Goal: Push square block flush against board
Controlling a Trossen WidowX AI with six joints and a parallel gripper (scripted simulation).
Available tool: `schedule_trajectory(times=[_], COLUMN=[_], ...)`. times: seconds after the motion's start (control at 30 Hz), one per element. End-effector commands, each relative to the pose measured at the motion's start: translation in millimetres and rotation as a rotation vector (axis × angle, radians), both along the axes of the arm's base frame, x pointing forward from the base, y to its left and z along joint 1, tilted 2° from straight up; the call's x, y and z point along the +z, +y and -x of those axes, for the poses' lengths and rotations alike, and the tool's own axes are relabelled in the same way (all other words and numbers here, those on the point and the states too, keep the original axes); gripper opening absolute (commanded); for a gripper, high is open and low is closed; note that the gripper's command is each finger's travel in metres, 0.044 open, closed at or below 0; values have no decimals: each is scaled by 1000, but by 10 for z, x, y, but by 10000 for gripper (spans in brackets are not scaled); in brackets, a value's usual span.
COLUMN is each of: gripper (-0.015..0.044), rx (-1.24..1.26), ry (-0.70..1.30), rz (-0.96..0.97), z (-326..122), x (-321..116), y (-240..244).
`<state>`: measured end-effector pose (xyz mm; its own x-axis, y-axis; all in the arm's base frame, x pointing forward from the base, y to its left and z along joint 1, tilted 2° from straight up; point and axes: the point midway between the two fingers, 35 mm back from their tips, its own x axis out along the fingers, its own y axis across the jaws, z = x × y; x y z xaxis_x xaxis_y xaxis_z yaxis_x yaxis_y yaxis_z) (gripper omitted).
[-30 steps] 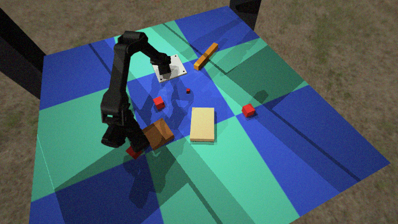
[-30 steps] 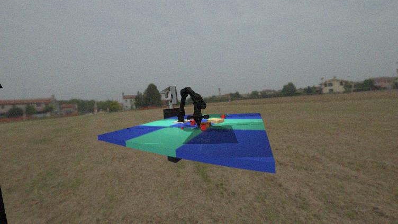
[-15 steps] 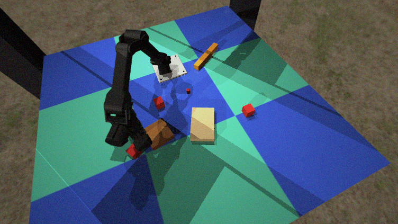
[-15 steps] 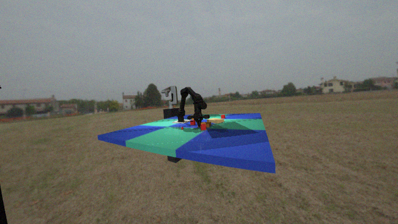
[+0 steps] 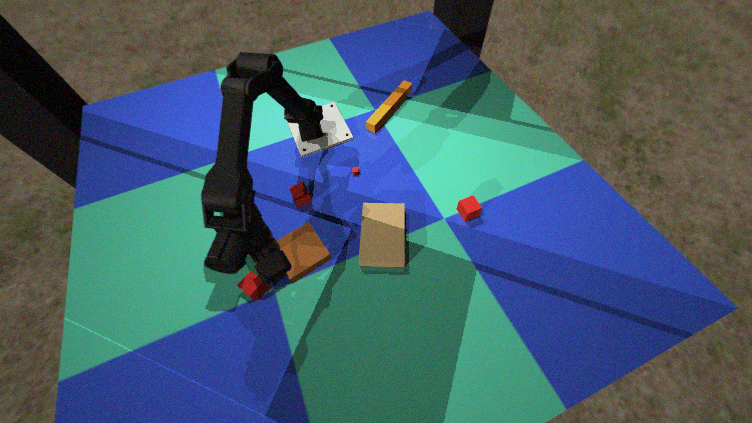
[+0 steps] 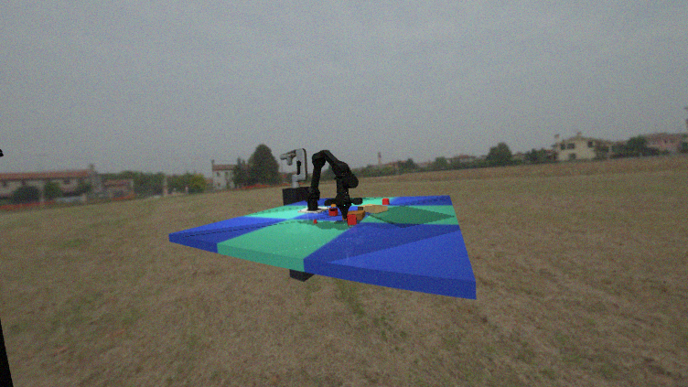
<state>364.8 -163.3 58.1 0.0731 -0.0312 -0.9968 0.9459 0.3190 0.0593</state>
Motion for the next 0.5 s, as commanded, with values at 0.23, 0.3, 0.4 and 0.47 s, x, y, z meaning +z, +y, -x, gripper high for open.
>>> schedule_trajectory(times=[0.23,0.3,0.4,0.47], gripper=[0,0,0,0], rx=[0,0,0,0], ry=[10,10,10,10], rz=[-9,-9,-9,-9], z=[38,42,46,49], x=[-37,-37,-38,-38], y=[98,112,132,145])
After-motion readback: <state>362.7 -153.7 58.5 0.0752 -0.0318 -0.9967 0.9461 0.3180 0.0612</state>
